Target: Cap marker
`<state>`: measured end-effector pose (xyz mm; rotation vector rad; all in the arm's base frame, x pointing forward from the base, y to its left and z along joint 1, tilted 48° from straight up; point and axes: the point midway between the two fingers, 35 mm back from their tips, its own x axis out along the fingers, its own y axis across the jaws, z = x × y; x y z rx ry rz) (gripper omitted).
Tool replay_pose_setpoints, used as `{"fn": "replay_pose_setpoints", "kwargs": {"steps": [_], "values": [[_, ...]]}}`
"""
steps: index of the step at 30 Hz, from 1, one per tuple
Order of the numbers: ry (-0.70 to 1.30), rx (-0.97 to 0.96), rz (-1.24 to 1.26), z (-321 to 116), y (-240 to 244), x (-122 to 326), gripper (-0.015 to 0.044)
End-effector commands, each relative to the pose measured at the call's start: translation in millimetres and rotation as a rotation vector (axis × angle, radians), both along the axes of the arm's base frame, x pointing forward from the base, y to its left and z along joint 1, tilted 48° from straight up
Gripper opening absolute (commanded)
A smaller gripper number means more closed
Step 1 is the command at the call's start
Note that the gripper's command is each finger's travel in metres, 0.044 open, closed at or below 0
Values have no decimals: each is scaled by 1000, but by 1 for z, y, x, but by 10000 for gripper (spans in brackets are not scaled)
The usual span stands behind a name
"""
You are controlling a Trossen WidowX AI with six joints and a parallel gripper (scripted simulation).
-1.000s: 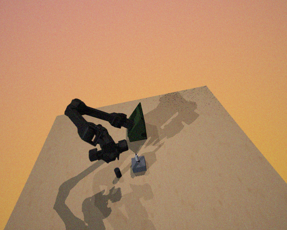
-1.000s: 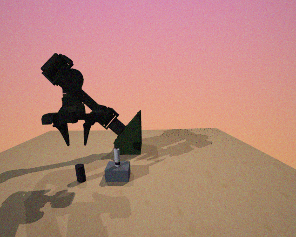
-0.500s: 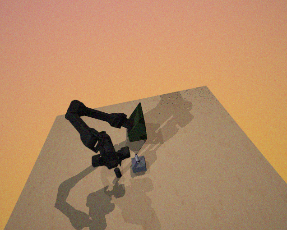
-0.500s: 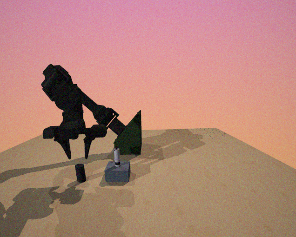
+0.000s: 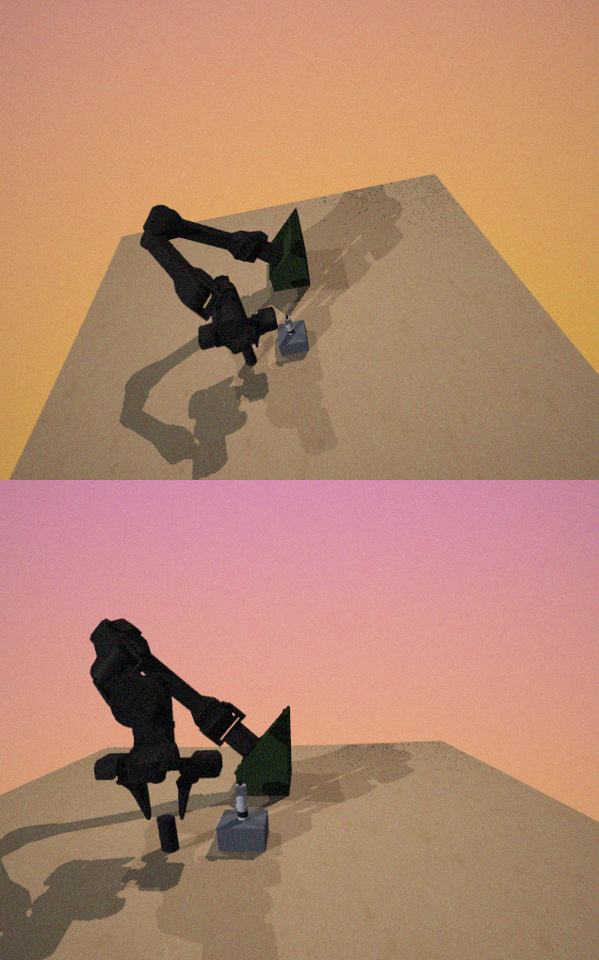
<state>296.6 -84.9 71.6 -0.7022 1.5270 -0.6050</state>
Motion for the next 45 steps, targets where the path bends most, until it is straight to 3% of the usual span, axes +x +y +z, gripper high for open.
{"fn": "replay_pose_setpoints", "kwargs": {"steps": [1,21,25,34,37,45], "values": [[9,-4,3,-5,-5,-2,247],[9,-8,2,-24,-27,-4,247],[9,-8,2,-24,-27,-4,142],[9,-8,2,-24,-27,-4,82],[9,-7,3,-22,-25,-3,3],[9,-4,3,-8,-8,-1,0]]}}
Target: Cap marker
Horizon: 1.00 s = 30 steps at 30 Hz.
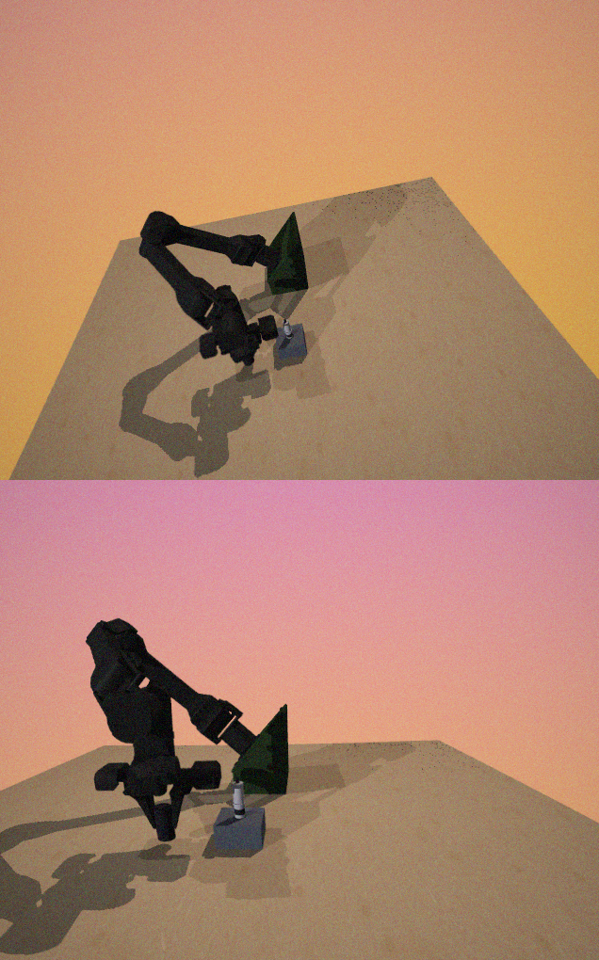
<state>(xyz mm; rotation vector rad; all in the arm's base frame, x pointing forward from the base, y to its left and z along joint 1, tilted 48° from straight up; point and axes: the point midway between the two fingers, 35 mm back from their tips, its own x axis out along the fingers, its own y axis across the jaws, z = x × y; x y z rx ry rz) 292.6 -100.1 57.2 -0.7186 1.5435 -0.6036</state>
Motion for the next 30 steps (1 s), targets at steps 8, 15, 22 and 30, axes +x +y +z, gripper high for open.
{"fn": "replay_pose_setpoints", "kwargs": {"steps": [8,15,22,30], "values": [[-12,4,0,20,23,4,0],[-11,2,0,31,33,3,0],[-12,14,4,23,53,3,0],[-12,26,7,13,81,0,0]]}}
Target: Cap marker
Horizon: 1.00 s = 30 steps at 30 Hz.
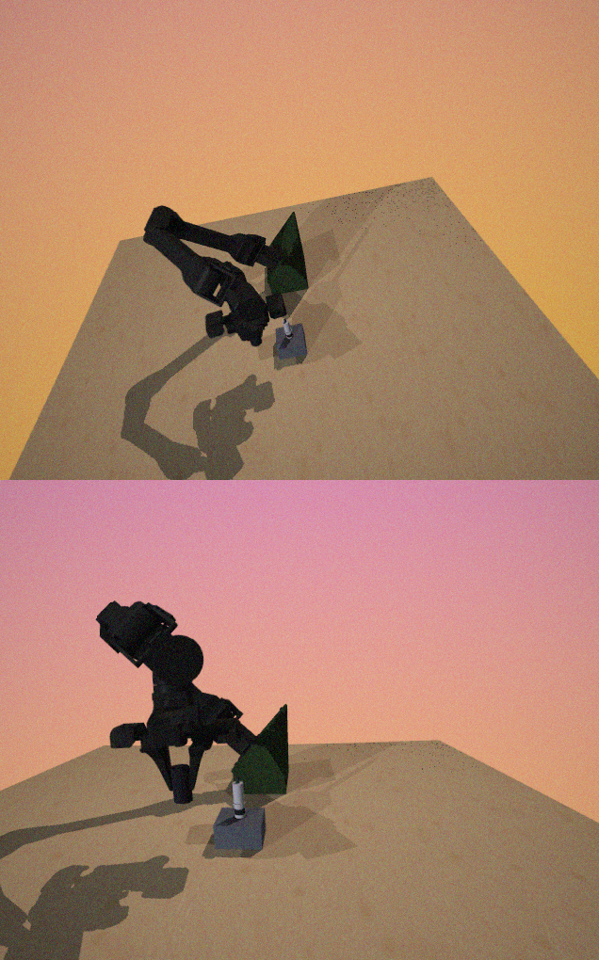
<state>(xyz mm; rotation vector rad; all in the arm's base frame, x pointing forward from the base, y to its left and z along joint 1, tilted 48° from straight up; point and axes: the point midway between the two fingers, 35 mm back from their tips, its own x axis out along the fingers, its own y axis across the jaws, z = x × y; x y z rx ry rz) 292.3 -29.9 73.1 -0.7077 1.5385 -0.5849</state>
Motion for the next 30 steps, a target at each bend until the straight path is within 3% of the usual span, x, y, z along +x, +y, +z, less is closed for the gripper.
{"fn": "replay_pose_setpoints", "kwargs": {"steps": [1,23,30], "values": [[-6,8,-1,-4,15,0,0],[-4,-6,-7,-27,86,-25,0],[-4,-9,-8,-31,88,-27,0]]}}
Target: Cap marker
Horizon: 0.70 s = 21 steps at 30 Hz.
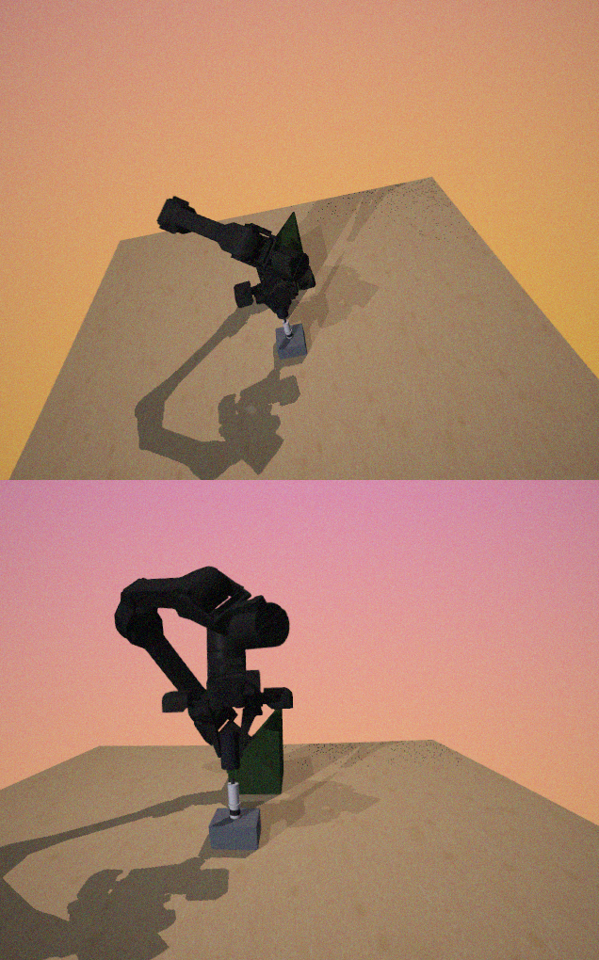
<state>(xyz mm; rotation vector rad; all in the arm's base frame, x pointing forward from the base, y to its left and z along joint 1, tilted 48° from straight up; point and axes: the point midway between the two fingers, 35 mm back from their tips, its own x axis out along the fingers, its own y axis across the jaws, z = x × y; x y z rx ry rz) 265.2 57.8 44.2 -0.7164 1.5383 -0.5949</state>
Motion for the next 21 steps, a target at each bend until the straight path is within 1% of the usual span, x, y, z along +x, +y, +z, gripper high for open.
{"fn": "replay_pose_setpoints", "kwargs": {"steps": [1,21], "values": [[-6,3,-6,-3,-1,0,0],[-6,4,-6,-21,-20,1,0]]}}
